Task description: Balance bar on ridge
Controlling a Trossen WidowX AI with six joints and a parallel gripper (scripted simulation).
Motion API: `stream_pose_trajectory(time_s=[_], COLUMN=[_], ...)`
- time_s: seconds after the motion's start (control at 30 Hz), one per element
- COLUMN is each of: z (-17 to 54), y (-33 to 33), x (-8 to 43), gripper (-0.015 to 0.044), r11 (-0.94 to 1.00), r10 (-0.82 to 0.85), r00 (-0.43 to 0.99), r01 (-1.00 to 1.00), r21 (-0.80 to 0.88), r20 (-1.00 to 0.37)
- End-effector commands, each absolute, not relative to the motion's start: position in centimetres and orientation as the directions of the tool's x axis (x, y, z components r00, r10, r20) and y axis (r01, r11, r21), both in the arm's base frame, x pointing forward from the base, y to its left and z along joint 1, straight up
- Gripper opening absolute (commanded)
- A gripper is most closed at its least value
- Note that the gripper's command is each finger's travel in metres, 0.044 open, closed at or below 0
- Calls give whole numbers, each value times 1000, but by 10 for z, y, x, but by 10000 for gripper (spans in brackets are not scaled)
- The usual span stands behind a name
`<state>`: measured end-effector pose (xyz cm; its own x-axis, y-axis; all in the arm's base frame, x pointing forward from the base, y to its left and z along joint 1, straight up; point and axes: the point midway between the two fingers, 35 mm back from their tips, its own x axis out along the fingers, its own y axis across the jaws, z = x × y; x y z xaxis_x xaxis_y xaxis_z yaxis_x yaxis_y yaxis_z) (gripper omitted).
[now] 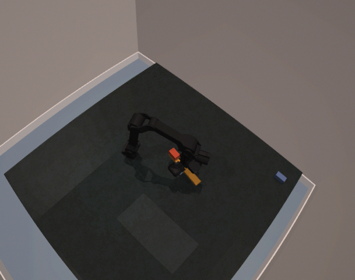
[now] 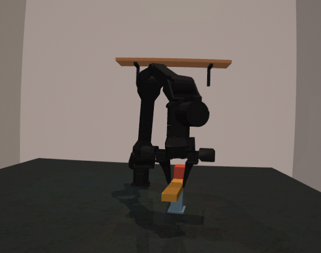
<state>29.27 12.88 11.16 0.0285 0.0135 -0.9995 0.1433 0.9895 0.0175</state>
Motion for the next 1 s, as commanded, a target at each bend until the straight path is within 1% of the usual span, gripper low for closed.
stream_pose_trajectory(time_s=[0.0, 0.97], z=[109, 111], y=[129, 129], x=[293, 293], gripper=[0, 0], r11=[990, 990], r10=[12, 12], r00=[26, 26], r01=[142, 142], r21=[15, 15], r20=[-1000, -1000])
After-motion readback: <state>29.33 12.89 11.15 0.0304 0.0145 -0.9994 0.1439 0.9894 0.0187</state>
